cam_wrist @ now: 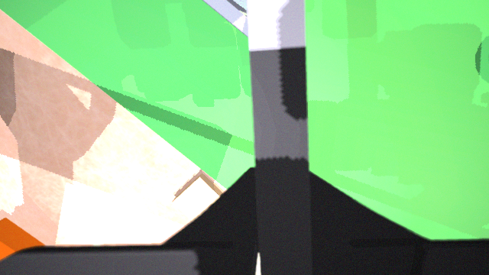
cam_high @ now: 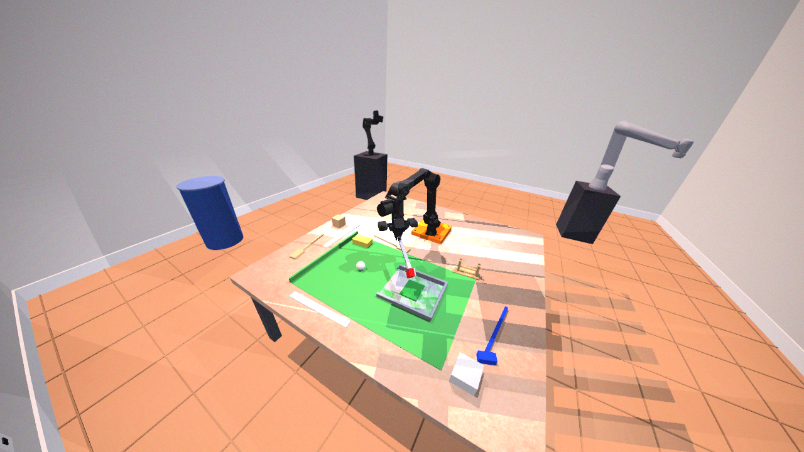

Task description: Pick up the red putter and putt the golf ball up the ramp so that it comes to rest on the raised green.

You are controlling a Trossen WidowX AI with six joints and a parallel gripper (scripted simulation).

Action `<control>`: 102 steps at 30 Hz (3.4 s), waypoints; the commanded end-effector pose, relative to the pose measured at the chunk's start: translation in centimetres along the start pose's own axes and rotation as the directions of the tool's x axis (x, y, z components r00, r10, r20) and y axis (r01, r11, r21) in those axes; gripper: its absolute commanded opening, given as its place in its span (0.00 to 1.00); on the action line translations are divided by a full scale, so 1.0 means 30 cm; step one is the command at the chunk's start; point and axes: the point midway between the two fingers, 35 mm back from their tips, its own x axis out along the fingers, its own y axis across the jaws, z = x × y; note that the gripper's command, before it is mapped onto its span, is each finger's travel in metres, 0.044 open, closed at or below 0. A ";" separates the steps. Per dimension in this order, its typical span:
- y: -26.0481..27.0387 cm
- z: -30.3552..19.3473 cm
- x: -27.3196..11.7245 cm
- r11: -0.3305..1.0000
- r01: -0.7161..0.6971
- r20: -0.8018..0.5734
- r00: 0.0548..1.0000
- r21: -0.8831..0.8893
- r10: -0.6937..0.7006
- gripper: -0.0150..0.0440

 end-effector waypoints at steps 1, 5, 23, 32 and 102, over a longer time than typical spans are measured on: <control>-0.066 -0.056 -0.022 0.994 0.023 -0.013 1.000 0.103 -0.022 0.25; -0.120 -0.122 -0.036 0.979 0.037 -0.032 0.999 0.201 -0.031 0.25; -0.292 -0.469 -0.102 0.792 0.107 -0.119 0.992 0.602 -0.043 0.25; -0.308 -0.524 -0.101 0.752 0.117 -0.131 0.991 0.649 -0.041 0.25; -0.309 -0.520 0.120 0.753 0.110 -0.128 0.991 0.648 -0.034 0.25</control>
